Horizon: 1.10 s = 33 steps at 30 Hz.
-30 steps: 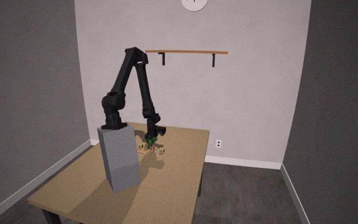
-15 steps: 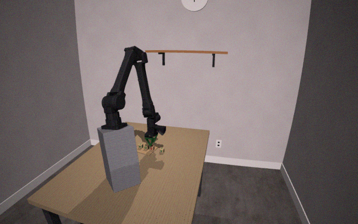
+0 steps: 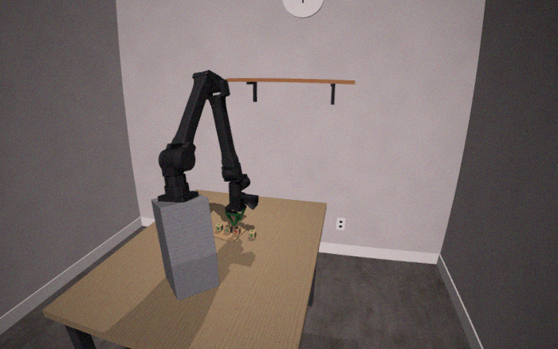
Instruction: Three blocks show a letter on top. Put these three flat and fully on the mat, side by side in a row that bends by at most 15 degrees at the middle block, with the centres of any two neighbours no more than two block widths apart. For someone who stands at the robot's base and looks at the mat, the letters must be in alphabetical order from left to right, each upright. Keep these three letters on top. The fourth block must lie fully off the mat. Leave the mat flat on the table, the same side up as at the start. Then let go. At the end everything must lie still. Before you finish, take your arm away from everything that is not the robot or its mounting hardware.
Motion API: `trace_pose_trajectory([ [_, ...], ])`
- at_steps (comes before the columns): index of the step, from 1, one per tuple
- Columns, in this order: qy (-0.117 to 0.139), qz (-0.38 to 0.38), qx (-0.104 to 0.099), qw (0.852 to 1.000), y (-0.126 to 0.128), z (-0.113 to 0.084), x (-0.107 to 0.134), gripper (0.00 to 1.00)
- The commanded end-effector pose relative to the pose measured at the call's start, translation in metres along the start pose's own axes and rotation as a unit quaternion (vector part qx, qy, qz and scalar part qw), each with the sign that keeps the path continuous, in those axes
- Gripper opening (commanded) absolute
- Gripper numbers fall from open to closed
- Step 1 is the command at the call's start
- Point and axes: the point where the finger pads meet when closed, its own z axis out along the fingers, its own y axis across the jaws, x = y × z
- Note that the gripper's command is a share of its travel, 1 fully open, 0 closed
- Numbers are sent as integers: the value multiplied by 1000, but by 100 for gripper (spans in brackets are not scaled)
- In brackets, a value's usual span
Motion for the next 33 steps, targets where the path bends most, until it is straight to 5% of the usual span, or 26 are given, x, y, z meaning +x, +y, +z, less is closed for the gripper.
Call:
trace_pose_trajectory([
  [1, -2, -1, -11, 1000, 8, -20, -4, 56],
  [14, -1, -3, -11, 1000, 7, -45, -2, 56],
  [22, -1, 0, -2, 1000, 2, -41, -3, 56],
  [23, -1, 0, -5, 1000, 4, -41, -3, 100],
  [33, -1, 0, -6, 1000, 5, -43, -3, 100],
])
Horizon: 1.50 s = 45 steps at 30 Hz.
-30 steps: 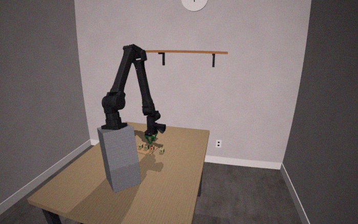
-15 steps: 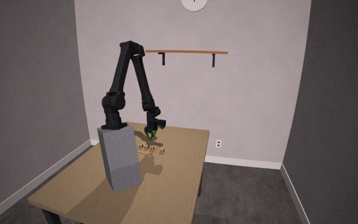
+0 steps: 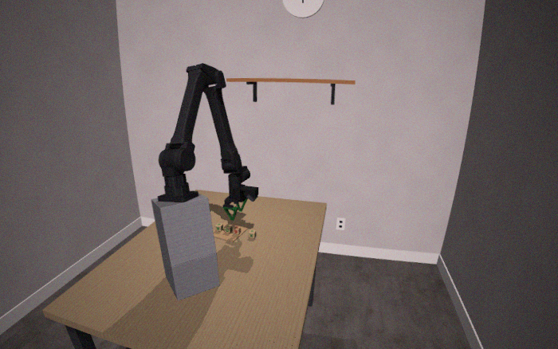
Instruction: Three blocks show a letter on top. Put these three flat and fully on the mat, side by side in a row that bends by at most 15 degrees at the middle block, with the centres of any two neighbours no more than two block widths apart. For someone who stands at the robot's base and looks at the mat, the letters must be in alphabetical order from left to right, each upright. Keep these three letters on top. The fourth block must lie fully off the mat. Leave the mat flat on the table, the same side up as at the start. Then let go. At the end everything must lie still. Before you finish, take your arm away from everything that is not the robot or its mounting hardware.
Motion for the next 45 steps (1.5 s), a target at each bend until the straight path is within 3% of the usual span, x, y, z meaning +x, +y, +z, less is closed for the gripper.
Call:
trace_pose_trajectory([
  [1, -1, 0, -4, 1000, 3, -9, -4, 100],
  [8, -1, 1, -6, 1000, 3, -22, -5, 100],
  [20, -1, 1, -7, 1000, 2, -85, -5, 100],
  [27, -1, 1, -7, 1000, 2, -102, -5, 100],
  [31, -1, -4, -9, 1000, 5, -106, -2, 100],
  [34, 0, -1, 2, 1000, -1, -98, -2, 100],
  [45, 0, -2, -1, 1000, 1, -98, -2, 100],
])
